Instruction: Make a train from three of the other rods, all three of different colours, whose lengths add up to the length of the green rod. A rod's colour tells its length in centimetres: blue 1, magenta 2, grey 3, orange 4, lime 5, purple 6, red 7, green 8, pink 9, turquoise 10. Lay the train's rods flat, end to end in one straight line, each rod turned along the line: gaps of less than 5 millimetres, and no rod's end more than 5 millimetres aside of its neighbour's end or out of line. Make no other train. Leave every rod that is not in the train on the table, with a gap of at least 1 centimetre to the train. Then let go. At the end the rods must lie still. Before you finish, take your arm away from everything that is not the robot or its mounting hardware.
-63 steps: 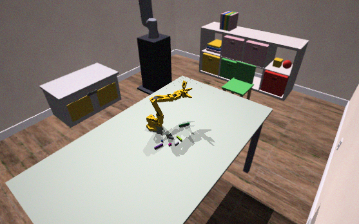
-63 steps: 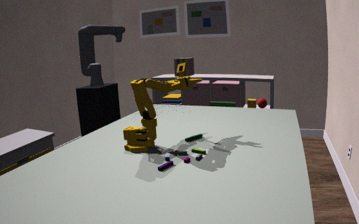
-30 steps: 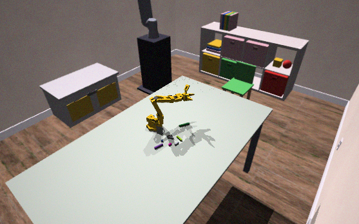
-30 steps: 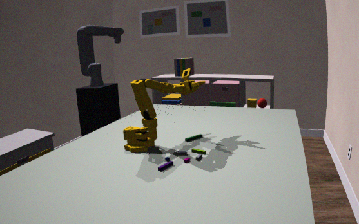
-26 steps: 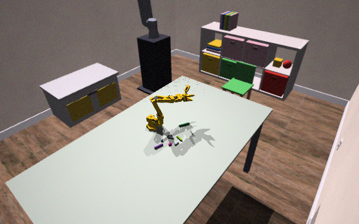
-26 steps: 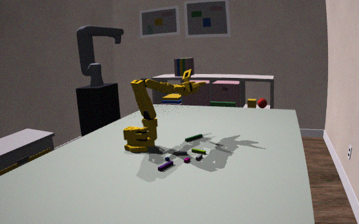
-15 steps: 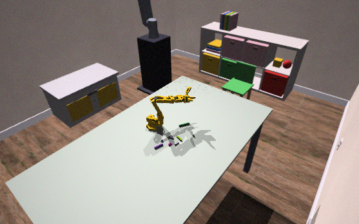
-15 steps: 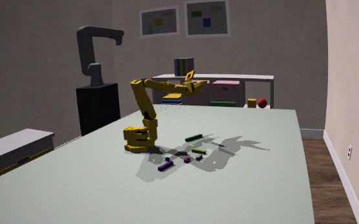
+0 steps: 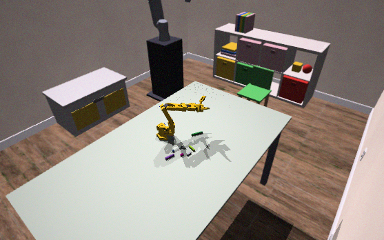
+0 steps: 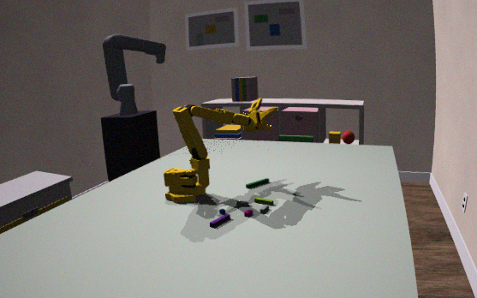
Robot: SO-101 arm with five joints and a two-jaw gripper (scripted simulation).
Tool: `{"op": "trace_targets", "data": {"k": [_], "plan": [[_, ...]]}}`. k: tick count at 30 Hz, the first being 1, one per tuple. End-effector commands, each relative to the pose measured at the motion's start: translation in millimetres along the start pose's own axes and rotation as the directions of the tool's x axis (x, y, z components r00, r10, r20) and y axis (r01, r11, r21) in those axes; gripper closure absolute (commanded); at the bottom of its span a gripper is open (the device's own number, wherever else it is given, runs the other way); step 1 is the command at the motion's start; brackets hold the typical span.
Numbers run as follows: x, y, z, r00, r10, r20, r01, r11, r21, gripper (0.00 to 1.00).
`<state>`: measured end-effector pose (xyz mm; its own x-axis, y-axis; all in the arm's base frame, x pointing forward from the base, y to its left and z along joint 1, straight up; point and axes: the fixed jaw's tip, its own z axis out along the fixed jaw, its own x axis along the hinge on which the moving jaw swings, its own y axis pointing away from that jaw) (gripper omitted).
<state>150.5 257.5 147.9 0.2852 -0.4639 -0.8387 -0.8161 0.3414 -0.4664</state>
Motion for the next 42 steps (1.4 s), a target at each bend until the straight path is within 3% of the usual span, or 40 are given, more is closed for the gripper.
{"op": "trace_targets", "data": {"k": [1,5,6,22,23,39,40,42], "plan": [[-10.6,-15.2,-5.3,0.999,-0.032,0.029,0.031,0.998,0.047,0.0],[-8.8,-18.3,-6.2,0.999,-0.047,0.016,0.047,0.997,0.054,0.0],[4.4,-8.4,-2.7,0.999,-0.039,-0.03,0.039,0.999,0.016,0.0],[16.3,-26.7,-10.1,0.983,-0.142,-0.116,0.147,0.989,0.035,0.0],[29.1,-17.0,-7.5,0.978,-0.135,-0.157,0.135,0.991,-0.006,0.0],[39.7,-31.5,-16.8,0.944,-0.234,-0.234,0.236,0.972,-0.021,0.0],[52.0,-22.1,-15.1,0.936,-0.227,-0.269,0.218,0.974,-0.063,0.0],[53.3,-23.7,-16.6,0.93,-0.24,-0.279,0.23,0.971,-0.067,0.0]]}}
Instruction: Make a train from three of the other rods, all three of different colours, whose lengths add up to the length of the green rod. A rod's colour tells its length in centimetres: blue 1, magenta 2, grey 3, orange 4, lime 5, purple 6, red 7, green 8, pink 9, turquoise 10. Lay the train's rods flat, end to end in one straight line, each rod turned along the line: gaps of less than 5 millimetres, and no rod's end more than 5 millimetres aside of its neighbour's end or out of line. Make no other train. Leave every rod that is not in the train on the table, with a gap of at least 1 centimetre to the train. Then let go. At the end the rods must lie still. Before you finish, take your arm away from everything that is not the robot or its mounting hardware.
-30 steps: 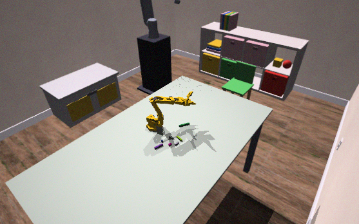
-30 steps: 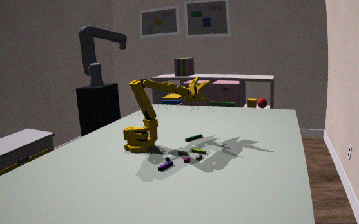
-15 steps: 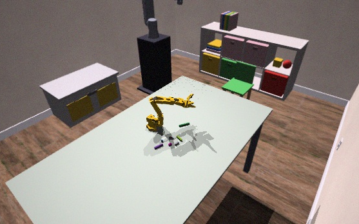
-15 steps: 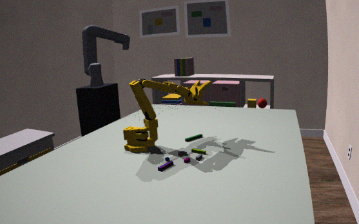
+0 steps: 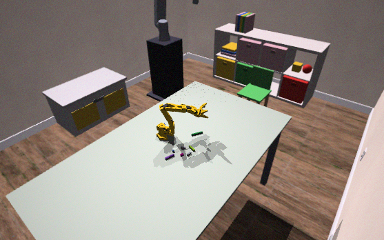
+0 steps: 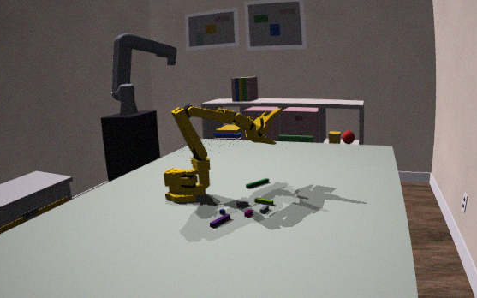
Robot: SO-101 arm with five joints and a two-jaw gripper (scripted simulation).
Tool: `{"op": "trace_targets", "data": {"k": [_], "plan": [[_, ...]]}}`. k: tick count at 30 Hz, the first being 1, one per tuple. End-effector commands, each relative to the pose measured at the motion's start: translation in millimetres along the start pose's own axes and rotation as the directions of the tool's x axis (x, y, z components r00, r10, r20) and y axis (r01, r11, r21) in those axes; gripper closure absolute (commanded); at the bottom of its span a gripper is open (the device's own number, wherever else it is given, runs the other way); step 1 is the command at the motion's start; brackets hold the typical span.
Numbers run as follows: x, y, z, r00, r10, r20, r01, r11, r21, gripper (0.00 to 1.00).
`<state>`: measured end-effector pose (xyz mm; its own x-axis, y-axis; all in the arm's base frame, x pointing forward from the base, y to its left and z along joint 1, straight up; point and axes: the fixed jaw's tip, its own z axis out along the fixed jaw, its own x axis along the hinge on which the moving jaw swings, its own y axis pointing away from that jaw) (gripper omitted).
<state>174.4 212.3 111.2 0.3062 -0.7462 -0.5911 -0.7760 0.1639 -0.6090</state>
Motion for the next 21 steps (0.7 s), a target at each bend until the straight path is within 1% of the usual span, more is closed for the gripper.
{"op": "trace_targets", "data": {"k": [1,12,14,15,21], "plan": [[-2.0,-7.3,-4.0,1.0,-0.018,0.005,0.018,1.0,0.021,0.0],[9.2,-13.5,-10.2,0.995,-0.088,-0.053,0.089,0.996,0.009,0.0],[9.2,-13.5,-10.2,0.995,-0.088,-0.053,0.089,0.996,0.009,0.0],[17.5,-2.2,-5.8,0.993,-0.083,-0.083,0.08,0.996,-0.038,0.0],[22.9,-4.6,-9.5,0.987,-0.116,-0.11,0.111,0.993,-0.051,0.0]]}}
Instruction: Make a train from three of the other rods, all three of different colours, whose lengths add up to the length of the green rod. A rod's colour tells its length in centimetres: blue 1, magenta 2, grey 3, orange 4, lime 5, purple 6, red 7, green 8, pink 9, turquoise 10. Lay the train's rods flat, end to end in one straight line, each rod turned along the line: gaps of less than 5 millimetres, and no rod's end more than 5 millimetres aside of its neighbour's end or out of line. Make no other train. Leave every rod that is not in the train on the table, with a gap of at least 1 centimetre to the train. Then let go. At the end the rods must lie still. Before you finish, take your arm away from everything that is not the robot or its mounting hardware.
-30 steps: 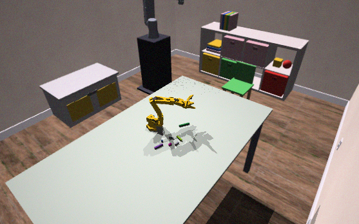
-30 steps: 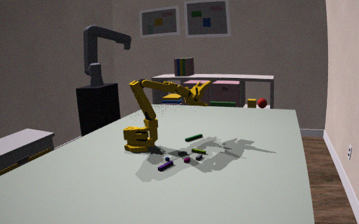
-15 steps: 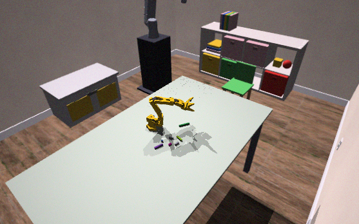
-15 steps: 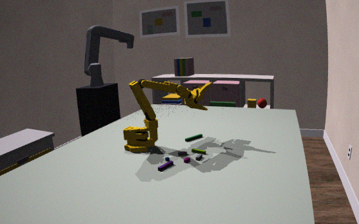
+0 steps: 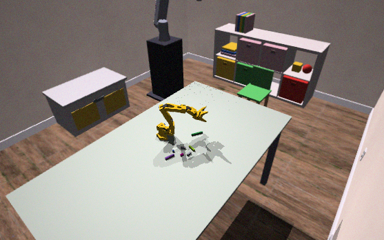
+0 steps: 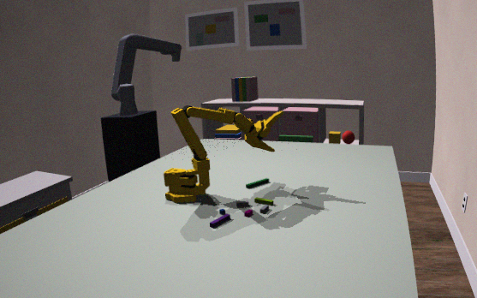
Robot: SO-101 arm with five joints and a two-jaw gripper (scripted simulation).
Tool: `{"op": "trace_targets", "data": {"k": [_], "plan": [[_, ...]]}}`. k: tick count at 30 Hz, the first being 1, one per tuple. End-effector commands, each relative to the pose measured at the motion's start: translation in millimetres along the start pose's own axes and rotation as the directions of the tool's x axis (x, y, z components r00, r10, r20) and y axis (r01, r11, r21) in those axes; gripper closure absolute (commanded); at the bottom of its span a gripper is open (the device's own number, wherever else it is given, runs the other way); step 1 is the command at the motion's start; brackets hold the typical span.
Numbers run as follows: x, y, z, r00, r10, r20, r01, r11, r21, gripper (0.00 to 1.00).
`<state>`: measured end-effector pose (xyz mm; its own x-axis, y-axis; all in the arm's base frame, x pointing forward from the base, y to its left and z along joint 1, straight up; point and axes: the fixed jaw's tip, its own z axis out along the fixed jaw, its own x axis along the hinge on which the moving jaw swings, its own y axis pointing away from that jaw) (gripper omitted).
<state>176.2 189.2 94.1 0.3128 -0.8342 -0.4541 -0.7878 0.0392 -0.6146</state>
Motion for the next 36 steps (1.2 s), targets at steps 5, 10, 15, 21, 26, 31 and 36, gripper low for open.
{"op": "trace_targets", "data": {"k": [5,10,15,21,26,31,36], "plan": [[1.7,-11.1,-8.9,0.999,-0.04,-0.01,0.04,0.999,0.025,0.0],[4.6,-11.7,-10.7,0.998,-0.056,-0.024,0.056,0.998,0.018,0.0],[13.8,-1.8,-7.8,0.996,-0.069,-0.062,0.067,0.997,-0.036,0.0],[18.4,-3.3,-11.5,0.992,-0.096,-0.082,0.092,0.995,-0.048,0.0],[21.4,-4.3,-14.1,0.989,-0.114,-0.094,0.109,0.992,-0.056,0.0],[29.0,5.5,-11.6,0.985,-0.123,-0.121,0.11,0.988,-0.108,0.0],[31.8,4.0,-14.7,0.981,-0.142,-0.132,0.127,0.985,-0.116,0.0]]}}
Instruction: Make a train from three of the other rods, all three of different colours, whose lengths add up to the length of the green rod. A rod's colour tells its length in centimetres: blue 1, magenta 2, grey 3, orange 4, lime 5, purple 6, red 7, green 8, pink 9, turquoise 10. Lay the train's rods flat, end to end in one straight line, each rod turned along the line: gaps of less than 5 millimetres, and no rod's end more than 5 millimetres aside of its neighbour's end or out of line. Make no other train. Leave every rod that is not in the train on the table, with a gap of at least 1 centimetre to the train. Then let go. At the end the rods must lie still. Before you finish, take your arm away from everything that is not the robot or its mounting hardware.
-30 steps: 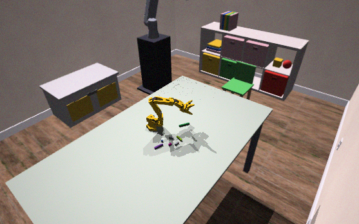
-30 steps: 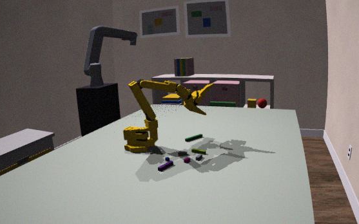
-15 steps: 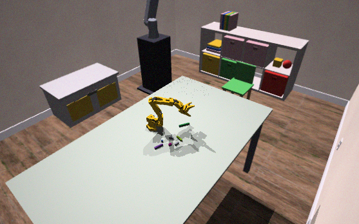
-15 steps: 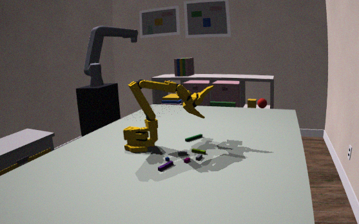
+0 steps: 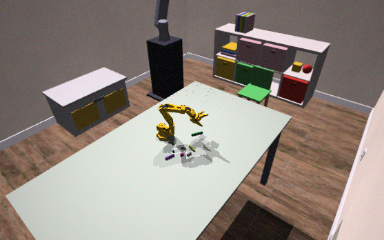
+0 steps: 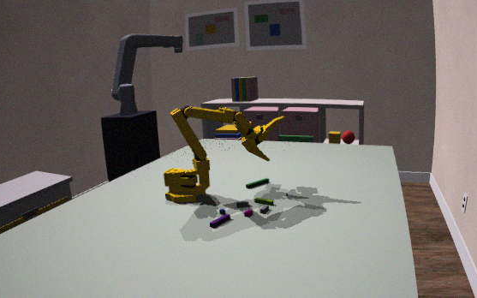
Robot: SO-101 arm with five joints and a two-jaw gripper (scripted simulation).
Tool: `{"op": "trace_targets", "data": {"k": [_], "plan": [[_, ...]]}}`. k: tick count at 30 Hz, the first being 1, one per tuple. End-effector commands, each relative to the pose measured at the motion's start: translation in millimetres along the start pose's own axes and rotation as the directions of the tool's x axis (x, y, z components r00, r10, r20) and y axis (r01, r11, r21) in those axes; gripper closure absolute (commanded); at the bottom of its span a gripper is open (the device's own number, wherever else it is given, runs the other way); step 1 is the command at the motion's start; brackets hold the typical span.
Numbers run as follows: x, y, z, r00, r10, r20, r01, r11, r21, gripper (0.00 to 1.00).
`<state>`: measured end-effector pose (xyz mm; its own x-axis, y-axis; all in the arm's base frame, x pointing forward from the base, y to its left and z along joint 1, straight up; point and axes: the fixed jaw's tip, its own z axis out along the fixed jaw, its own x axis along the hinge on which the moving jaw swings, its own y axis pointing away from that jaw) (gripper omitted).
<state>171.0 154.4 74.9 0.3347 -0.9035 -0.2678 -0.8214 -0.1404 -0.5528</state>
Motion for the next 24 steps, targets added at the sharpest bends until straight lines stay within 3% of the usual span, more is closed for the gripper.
{"op": "trace_targets", "data": {"k": [1,8,9,24], "plan": [[-1.4,-10.1,-7.8,1.0,-0.014,0.011,0.013,0.999,0.041,0.0],[2.0,-10.7,-10.7,1.0,-0.031,-0.002,0.031,0.999,0.035,0.0],[5.5,-0.4,-4.7,0.999,-0.028,-0.019,0.028,1.0,-0.013,0.0],[12.8,-2.9,-12.9,0.997,-0.071,-0.043,0.07,0.997,-0.026,0.0]]}}
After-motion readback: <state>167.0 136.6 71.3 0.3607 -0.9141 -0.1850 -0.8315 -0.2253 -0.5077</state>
